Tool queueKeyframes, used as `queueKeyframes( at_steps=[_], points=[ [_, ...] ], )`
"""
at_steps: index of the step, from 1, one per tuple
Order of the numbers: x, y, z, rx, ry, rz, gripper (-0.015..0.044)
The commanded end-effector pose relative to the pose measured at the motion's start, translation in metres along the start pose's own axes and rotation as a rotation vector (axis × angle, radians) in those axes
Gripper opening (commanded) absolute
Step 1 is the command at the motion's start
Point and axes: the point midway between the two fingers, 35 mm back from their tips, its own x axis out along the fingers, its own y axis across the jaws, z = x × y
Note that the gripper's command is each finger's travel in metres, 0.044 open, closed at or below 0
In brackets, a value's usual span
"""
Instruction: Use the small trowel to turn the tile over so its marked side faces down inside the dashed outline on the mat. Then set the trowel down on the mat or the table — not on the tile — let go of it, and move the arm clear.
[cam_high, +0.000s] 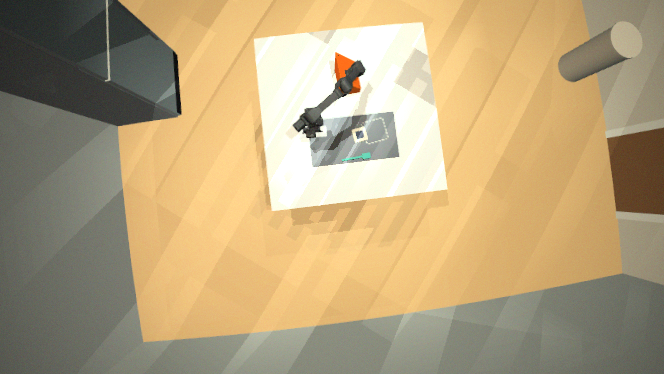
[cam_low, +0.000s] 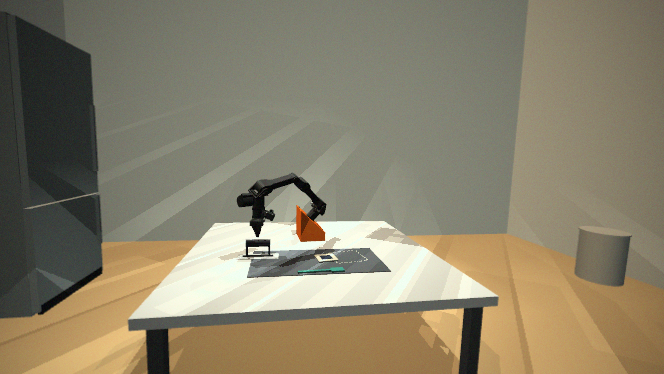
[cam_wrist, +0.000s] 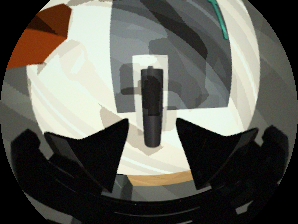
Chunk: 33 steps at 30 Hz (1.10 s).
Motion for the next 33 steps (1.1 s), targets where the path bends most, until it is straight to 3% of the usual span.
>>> queueKeyframes(
  at_steps=[1, 27, 31, 33],
  points=[
    [0.004, 0.000, 0.000, -0.014, -0.002, 0.000, 0.0270],
    [0.044, -0.002, -0.001, -0.015, -0.003, 0.000, 0.0270],
    [0.044, -0.002, -0.001, -0.015, -0.003, 0.000, 0.0165],
    [0.044, -0.002, -0.001, -0.015, -0.003, 0.000, 0.0152]
  ],
)
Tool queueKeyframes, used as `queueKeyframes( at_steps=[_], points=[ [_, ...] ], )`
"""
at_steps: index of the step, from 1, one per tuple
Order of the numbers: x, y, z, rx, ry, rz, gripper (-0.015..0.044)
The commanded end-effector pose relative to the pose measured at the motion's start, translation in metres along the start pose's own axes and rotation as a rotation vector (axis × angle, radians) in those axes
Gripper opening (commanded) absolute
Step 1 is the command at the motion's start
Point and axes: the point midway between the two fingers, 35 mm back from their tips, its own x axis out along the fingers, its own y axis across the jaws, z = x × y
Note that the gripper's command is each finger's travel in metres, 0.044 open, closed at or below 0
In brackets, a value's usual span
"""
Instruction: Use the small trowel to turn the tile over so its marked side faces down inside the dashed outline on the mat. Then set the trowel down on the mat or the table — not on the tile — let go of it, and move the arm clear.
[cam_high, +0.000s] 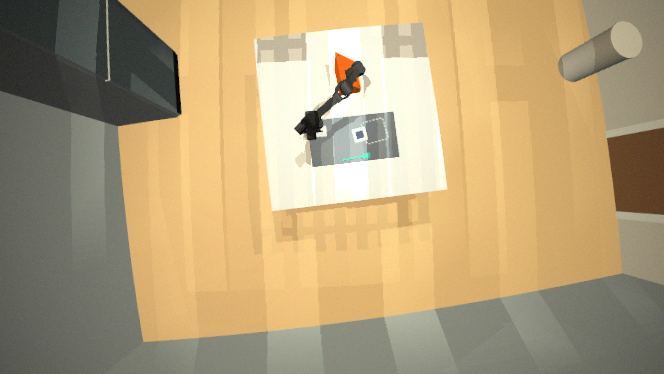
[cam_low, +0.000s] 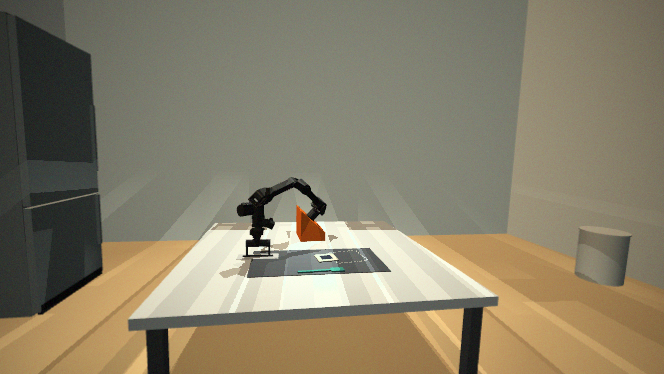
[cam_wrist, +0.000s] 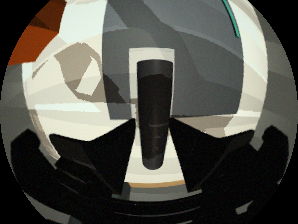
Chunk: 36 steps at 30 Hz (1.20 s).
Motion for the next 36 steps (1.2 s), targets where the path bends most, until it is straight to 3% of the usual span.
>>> queueKeyframes(
  at_steps=[1, 22, 36],
  points=[
    [0.0006, -0.0008, 0.0000, 0.006, -0.001, -0.005, 0.0145],
    [0.0006, -0.0008, 0.0000, 0.011, -0.001, -0.005, 0.0130],
    [0.0006, -0.0008, 0.0000, 0.356, -0.002, -0.005, 0.0130]
  ],
)
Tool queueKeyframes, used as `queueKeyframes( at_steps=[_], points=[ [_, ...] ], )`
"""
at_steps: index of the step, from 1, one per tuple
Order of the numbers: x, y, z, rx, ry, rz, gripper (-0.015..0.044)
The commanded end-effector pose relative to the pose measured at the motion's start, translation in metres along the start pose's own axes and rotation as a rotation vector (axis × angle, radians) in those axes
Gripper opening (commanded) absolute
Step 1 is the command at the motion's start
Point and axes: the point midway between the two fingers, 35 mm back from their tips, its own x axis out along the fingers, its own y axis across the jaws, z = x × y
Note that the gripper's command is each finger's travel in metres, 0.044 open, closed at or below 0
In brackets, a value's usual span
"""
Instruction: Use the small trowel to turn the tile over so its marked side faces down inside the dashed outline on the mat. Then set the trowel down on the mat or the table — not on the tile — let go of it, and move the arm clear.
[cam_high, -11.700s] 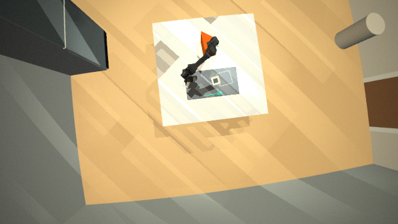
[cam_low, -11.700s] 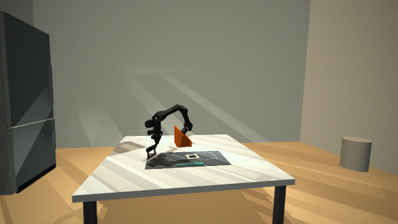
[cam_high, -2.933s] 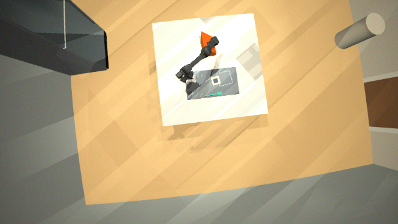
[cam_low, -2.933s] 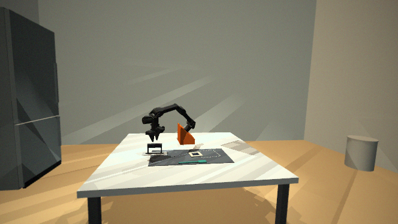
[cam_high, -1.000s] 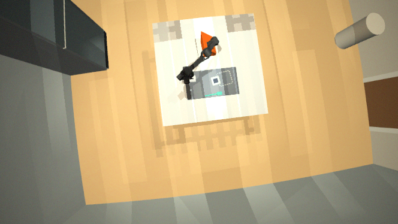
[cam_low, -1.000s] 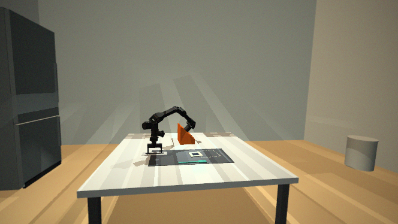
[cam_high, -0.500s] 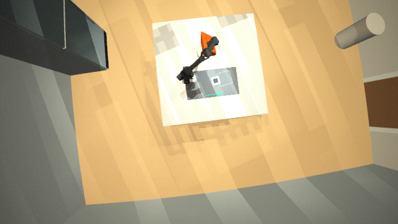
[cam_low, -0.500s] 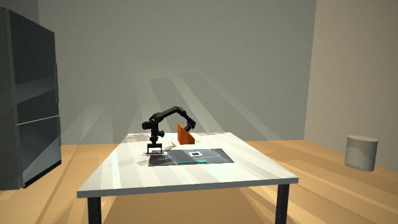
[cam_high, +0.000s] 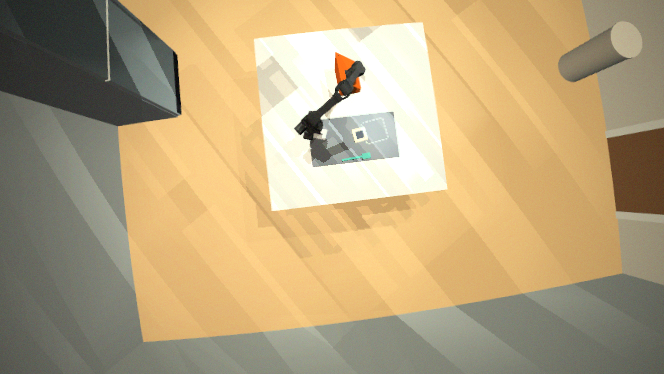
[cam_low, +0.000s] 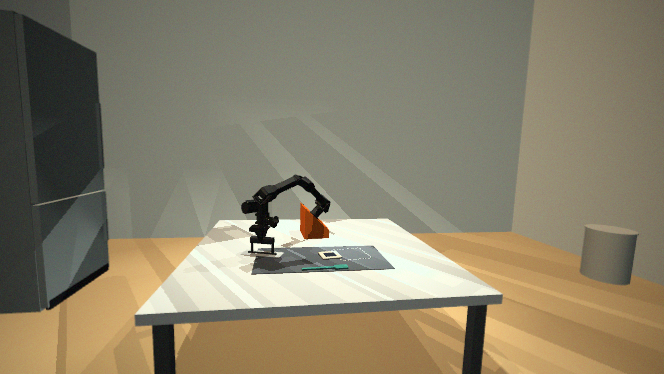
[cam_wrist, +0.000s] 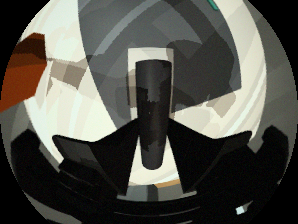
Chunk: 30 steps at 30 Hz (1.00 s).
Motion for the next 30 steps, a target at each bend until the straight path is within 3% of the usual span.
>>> queueKeyframes(
  at_steps=[1, 4, 10, 30],
  points=[
    [0.000, 0.000, 0.000, 0.064, -0.003, -0.001, 0.0130],
    [0.000, 0.000, 0.000, 0.064, -0.003, -0.001, 0.0130],
    [0.000, 0.000, 0.000, 0.064, -0.003, -0.001, 0.0270],
    [-0.010, 0.000, 0.000, 0.064, -0.002, -0.001, 0.0270]
  ],
)
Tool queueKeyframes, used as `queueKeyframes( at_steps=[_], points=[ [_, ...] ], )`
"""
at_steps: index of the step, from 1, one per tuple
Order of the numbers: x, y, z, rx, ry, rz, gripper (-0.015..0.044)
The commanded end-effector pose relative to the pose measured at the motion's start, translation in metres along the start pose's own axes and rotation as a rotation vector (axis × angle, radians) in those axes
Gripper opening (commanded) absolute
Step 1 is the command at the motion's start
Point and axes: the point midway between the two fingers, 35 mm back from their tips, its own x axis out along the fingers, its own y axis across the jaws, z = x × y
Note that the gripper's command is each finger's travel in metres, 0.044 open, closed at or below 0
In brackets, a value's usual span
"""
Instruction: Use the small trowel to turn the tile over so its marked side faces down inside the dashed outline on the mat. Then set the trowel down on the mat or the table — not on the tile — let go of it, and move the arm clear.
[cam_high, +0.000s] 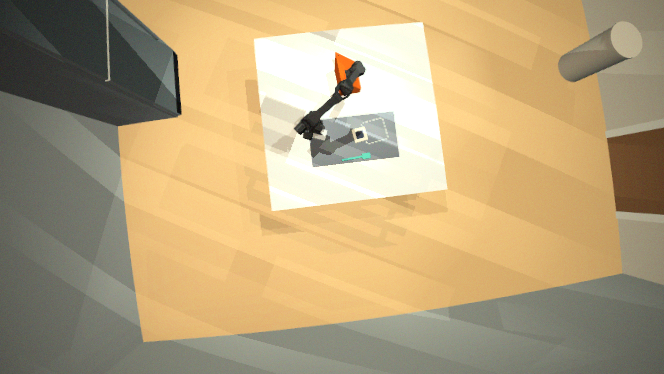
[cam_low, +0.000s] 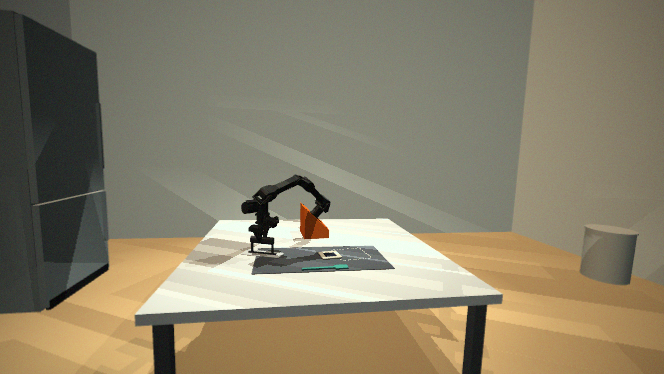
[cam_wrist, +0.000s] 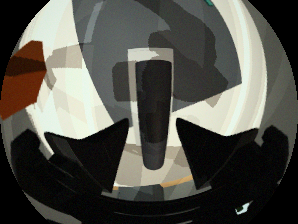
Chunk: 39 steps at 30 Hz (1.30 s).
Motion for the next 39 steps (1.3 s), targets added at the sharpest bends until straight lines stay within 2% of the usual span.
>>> queueKeyframes(
  at_steps=[1, 4, 10, 11, 18, 39],
  points=[
    [-0.022, 0.001, 0.000, 0.006, 0.000, -0.003, 0.0270],
    [-0.045, 0.003, 0.000, 0.007, 0.000, -0.002, 0.0270],
    [-0.045, 0.003, 0.000, 0.007, 0.000, -0.002, 0.0270],
    [-0.045, 0.002, 0.000, 0.014, -0.002, -0.011, 0.0296],
    [-0.055, 0.001, -0.001, 0.044, 0.000, -0.020, 0.0300],
    [-0.041, -0.012, -0.020, 0.718, -0.039, -0.231, 0.0300]
  ],
)
